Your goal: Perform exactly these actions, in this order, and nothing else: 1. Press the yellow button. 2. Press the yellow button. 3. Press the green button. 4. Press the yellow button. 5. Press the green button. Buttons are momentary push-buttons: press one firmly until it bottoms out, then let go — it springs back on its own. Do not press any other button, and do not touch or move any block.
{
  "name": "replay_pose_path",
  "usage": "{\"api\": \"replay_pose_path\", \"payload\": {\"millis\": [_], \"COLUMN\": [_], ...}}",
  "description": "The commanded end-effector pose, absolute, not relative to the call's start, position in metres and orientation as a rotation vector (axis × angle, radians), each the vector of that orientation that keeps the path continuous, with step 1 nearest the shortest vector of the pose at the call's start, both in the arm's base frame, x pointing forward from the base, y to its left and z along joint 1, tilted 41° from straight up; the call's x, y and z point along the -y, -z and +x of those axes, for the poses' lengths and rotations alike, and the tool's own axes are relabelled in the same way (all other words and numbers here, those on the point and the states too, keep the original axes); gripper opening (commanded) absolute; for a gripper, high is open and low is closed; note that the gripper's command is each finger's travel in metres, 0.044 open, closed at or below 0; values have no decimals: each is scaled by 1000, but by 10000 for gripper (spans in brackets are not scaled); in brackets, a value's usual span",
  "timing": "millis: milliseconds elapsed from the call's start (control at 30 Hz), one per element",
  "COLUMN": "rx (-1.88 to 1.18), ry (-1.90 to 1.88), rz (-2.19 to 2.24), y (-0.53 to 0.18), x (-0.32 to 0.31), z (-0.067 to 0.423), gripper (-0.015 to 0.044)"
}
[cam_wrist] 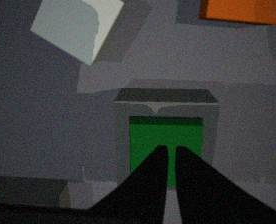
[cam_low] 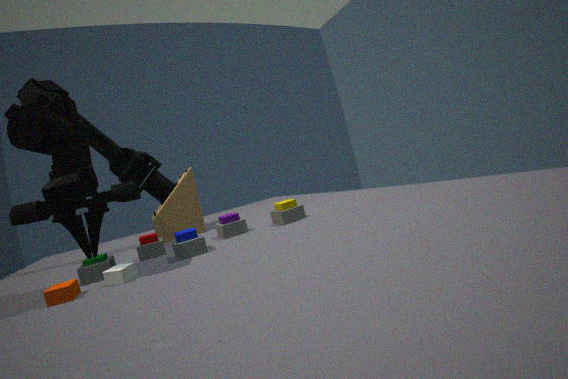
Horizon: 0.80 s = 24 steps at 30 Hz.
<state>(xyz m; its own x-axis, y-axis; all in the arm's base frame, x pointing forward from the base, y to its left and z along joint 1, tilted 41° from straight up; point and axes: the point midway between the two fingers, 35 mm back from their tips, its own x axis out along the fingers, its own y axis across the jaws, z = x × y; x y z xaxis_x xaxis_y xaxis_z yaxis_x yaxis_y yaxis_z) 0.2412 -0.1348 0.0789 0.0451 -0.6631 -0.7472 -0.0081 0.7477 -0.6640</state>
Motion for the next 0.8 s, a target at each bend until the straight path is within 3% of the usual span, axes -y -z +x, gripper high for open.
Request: {"api": "replay_pose_path", "payload": {"millis": [0, 200, 367, 667, 767], "rx": [-1459, -1464, -1440, -1459, -1471], "ry": [539, 536, 497, 425, 428], "rz": [-582, -583, -570, -522, -520], "y": [-94, -101, -85, -25, -2], "x": [120, 113, 84, -42, -83], "z": [241, 239, 260, 300, 298], "gripper": [20, 20, 151, 387, 400]}}
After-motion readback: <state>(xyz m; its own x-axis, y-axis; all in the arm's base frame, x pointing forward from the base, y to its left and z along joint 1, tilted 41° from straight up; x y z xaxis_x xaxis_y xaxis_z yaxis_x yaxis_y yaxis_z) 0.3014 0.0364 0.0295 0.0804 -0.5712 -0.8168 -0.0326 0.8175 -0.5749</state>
